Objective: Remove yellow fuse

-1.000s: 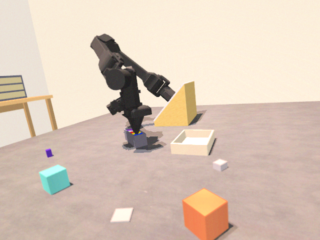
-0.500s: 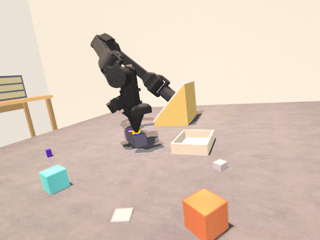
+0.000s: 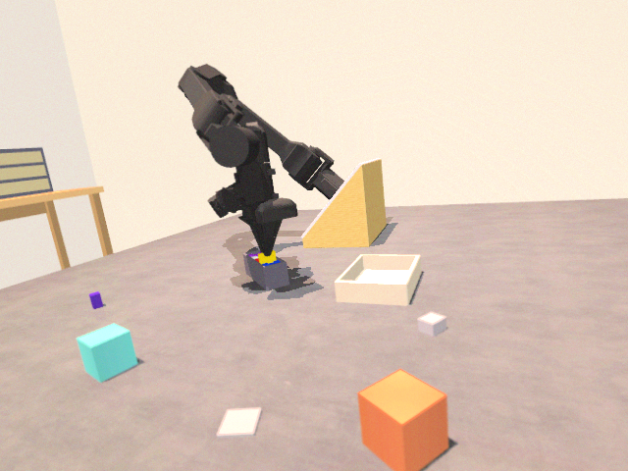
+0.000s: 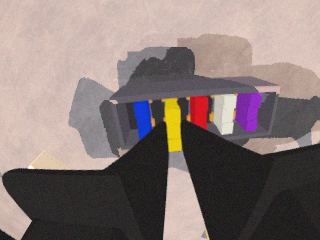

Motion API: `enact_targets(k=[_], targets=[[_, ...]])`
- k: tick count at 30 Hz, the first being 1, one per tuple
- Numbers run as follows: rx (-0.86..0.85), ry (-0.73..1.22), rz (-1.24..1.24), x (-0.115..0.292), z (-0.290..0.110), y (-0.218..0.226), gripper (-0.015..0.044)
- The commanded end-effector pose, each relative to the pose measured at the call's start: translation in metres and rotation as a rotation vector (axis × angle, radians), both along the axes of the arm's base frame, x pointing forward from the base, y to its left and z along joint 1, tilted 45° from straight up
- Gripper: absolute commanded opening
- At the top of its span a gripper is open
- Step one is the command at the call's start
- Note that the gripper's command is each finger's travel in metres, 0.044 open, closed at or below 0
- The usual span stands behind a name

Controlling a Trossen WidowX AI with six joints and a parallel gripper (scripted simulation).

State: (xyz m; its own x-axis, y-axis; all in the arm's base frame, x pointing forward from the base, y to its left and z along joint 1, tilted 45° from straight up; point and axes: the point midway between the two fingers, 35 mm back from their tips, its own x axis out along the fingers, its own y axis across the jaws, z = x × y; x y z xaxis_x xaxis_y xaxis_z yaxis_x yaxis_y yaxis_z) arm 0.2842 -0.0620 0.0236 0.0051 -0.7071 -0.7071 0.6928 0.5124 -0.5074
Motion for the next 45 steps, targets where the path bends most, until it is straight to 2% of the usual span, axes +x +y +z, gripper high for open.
enact_targets(k=[1, 45], targets=[[0.005, -0.007, -0.002, 0.002, 0.002, 0.003, 0.0], [0.002, -0.004, -0.001, 0.001, 0.017, 0.018, 0.0]])
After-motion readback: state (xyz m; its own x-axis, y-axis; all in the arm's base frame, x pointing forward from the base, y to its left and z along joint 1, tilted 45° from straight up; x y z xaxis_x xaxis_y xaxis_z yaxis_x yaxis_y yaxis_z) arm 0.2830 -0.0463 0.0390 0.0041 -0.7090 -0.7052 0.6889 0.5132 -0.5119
